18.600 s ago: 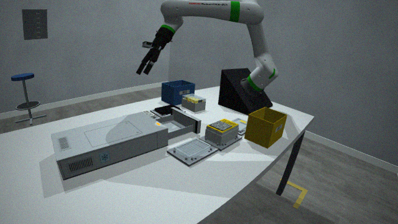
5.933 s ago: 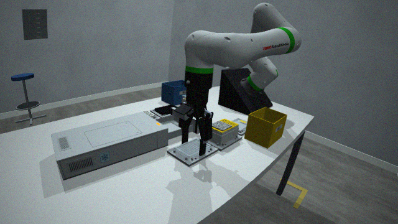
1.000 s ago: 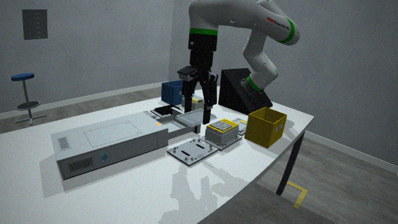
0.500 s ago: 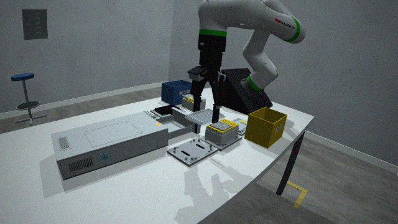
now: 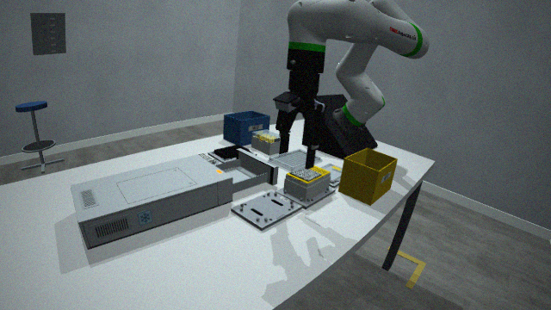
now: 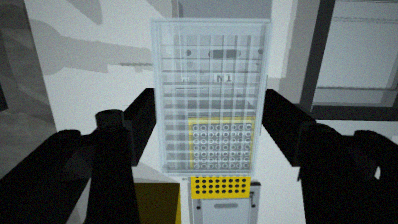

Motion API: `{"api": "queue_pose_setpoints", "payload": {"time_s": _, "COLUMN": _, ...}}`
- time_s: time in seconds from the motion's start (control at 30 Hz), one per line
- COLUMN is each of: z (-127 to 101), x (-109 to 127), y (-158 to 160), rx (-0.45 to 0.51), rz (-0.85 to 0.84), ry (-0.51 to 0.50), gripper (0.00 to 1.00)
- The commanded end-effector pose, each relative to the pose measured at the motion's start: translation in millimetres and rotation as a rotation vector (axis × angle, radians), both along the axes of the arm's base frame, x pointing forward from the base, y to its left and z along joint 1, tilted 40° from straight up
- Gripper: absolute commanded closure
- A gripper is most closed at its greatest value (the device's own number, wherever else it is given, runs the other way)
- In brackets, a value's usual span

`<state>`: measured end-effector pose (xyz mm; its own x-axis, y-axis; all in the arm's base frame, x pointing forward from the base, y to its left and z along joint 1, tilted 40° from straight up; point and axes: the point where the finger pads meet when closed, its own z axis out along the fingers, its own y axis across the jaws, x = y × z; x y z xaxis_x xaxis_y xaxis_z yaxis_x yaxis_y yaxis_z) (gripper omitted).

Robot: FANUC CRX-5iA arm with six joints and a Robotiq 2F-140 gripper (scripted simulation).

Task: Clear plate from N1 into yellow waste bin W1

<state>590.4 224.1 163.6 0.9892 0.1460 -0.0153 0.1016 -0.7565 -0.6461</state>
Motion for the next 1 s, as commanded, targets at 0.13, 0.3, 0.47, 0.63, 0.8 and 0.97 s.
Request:
{"api": "queue_pose_setpoints", "payload": {"time_s": 0.13, "z": 4.8, "x": -15.5, "y": 1.4, "rx": 0.000, "rz": -0.001, "ry": -0.002, "gripper": 0.90}}
{"api": "queue_pose_setpoints", "payload": {"time_s": 0.3, "z": 7.9, "x": -28.4, "y": 3.1, "rx": 0.000, "rz": -0.001, "ry": -0.002, "gripper": 0.90}}
{"api": "queue_pose_setpoints", "payload": {"time_s": 0.47, "z": 11.0, "x": -41.2, "y": 4.8, "rx": 0.000, "rz": -0.001, "ry": -0.002, "gripper": 0.90}}
{"api": "queue_pose_setpoints", "payload": {"time_s": 0.63, "z": 12.9, "x": -48.9, "y": 5.9, "rx": 0.000, "rz": -0.001, "ry": -0.002, "gripper": 0.90}}
{"api": "queue_pose_setpoints", "payload": {"time_s": 0.8, "z": 16.1, "x": -61.8, "y": 7.6, "rx": 0.000, "rz": -0.001, "ry": -0.002, "gripper": 0.90}}
{"api": "queue_pose_setpoints", "payload": {"time_s": 0.97, "z": 19.2, "x": -74.6, "y": 9.2, "rx": 0.000, "rz": -0.001, "ry": -0.002, "gripper": 0.90}}
